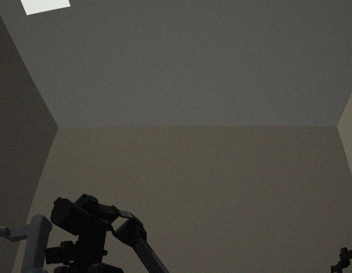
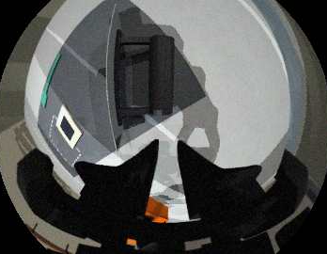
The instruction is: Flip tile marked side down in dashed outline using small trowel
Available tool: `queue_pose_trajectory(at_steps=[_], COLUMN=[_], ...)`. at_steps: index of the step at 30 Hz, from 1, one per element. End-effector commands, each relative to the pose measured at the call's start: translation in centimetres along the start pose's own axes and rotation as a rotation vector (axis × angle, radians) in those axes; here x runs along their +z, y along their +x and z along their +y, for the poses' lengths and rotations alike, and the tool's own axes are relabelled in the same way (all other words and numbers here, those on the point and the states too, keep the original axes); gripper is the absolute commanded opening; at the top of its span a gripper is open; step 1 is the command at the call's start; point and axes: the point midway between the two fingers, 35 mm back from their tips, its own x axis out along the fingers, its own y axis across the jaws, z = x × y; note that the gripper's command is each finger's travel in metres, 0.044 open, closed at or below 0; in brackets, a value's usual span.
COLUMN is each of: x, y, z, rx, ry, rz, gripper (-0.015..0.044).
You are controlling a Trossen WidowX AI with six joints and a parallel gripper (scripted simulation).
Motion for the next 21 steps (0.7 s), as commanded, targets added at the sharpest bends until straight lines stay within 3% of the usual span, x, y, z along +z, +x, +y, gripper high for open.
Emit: queue_pose_trajectory(at_steps=[1,21], x=[0.2,0.1], y=[-0.2,1.2], z=[-0.1,2.5], rx=[-0.014,-0.018], ry=[-0.027,-0.023], rz=[-0.002,-0.002], gripper=[0.0100,0.0100])
